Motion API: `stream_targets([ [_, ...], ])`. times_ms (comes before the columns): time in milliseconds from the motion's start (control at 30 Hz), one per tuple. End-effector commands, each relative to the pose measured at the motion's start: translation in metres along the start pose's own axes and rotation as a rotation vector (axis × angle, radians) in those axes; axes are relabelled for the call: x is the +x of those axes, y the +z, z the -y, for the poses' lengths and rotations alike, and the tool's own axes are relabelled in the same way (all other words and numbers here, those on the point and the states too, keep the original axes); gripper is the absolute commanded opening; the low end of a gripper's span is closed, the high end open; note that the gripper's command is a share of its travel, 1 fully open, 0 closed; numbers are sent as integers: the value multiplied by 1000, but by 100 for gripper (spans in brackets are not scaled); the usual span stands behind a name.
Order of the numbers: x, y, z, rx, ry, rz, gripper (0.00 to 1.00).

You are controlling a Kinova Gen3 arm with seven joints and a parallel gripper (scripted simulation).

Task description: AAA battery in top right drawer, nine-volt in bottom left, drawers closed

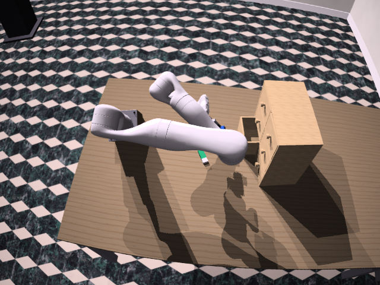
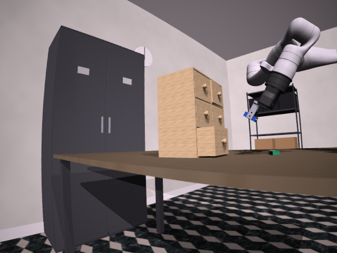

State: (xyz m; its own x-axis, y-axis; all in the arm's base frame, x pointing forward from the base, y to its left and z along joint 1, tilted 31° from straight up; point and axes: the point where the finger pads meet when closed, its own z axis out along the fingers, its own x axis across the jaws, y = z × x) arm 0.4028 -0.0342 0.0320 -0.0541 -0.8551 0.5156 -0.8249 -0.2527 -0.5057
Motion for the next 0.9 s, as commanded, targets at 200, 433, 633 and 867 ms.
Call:
stream_targets([
  [200, 1, -1, 1, 6, -4, -3, 51],
  [433, 1, 0, 4, 10, -8, -4, 51],
  [633, 1, 3, 8, 15, -21, 3, 51],
  [867, 1, 7, 14, 16, -29, 11, 51],
])
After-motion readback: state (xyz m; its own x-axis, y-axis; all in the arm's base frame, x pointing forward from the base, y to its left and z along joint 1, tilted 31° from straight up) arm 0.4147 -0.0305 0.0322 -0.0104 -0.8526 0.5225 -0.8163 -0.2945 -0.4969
